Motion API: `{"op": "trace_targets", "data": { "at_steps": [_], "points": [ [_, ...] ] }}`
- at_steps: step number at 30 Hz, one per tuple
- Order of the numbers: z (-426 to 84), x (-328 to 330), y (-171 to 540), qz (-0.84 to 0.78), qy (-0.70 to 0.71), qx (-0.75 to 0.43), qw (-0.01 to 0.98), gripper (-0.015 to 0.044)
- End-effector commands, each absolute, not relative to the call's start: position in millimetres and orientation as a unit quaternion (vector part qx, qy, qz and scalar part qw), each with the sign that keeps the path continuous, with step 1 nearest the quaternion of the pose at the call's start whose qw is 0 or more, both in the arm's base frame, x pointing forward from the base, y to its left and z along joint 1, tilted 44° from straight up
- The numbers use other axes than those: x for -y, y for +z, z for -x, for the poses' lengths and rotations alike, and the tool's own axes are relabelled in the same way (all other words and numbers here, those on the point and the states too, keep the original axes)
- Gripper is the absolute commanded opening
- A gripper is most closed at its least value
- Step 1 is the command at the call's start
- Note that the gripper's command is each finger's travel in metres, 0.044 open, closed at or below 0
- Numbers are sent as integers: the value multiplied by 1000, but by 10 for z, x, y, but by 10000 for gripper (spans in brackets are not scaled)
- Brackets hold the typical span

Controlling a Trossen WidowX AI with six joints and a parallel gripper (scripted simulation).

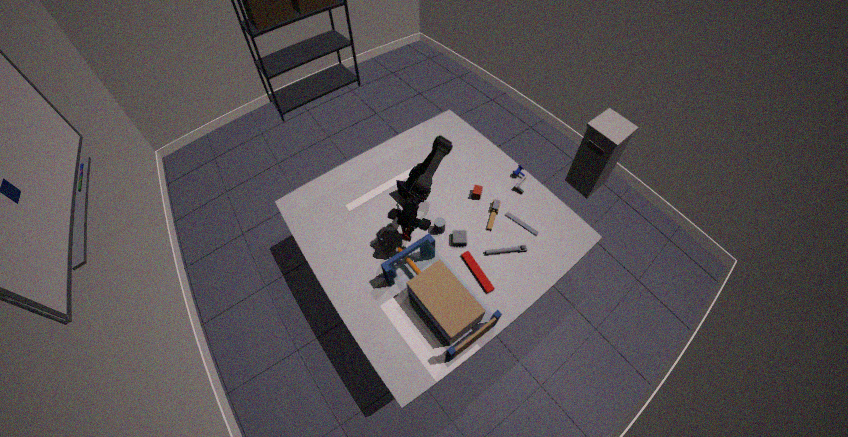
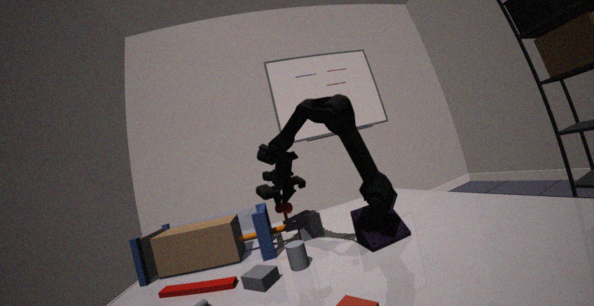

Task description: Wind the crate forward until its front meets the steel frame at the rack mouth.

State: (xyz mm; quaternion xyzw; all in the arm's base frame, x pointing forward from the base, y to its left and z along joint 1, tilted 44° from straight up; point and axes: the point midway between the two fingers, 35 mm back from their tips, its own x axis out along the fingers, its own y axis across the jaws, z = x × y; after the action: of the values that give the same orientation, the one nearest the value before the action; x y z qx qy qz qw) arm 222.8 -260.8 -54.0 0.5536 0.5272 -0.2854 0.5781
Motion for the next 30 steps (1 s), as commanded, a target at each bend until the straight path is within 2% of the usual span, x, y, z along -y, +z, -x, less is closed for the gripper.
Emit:
{"op": "trace_targets", "data": {
  "at_steps": [1, 30],
  "points": [
    [-2143, 2378, -589, -568, -272, -543, 555, 0],
    [-1782, 2143, -430, -568, -273, -545, 554, 0]
  ]
}}
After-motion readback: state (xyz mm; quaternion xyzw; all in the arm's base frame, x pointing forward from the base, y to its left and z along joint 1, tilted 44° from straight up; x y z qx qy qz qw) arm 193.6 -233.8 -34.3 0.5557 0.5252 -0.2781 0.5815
